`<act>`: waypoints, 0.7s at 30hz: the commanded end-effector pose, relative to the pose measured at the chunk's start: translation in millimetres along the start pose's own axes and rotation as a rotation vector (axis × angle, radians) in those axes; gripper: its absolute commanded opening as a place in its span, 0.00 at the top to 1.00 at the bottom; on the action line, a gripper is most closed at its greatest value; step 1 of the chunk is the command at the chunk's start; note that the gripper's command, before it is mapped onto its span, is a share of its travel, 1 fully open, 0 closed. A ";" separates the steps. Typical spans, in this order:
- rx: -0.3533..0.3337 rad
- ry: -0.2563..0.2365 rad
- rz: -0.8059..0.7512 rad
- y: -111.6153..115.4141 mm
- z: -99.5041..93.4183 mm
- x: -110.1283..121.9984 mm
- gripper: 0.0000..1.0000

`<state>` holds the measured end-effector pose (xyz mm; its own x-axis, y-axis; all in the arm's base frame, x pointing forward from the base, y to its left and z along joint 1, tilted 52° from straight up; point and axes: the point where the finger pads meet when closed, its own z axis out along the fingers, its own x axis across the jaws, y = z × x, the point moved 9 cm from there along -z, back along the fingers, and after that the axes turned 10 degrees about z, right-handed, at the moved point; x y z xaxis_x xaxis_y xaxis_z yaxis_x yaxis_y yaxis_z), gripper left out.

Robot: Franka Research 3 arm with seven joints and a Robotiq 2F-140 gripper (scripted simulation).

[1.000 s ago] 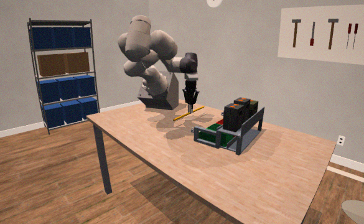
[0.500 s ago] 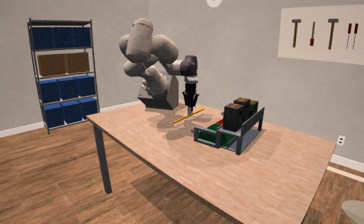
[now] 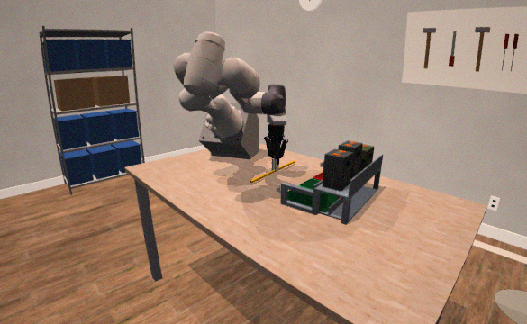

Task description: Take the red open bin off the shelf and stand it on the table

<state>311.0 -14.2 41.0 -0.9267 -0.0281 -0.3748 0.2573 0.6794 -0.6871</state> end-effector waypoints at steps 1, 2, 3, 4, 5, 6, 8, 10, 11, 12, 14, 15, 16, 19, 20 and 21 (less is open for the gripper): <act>0.000 -0.008 0.009 1.0 -0.3 -1.9 1.00; 0.000 -0.008 0.009 1.0 -0.3 -1.9 1.00; 0.000 -0.003 0.003 0.3 1.3 -0.8 1.00; 0.000 -0.004 0.004 0.6 2.6 -1.4 1.00; 0.000 -0.005 0.006 0.8 3.9 -2.0 1.00; 0.000 -0.007 0.008 1.1 5.2 -2.6 1.00; 0.000 -0.008 0.009 1.3 6.5 -3.2 1.00; 0.000 -0.008 0.009 1.3 6.5 -3.2 1.00; 0.000 -0.008 0.009 1.3 6.5 -3.2 1.00; 0.000 -0.008 0.009 1.3 6.5 -3.2 1.00; 0.000 -0.008 0.009 1.3 6.5 -3.2 1.00; 0.000 -0.008 0.009 1.3 6.5 -3.2 1.00; 0.000 -0.008 0.009 1.3 6.5 -3.2 1.00; 0.000 -0.008 0.009 1.3 6.5 -3.2 1.00; 0.000 -0.003 0.004 0.4 6.7 -1.8 0.43; 0.000 -0.003 0.004 0.4 6.7 -1.8 0.43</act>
<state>314.7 -19.0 37.1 -0.9248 -0.0273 -0.3794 0.2612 0.6794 -0.6857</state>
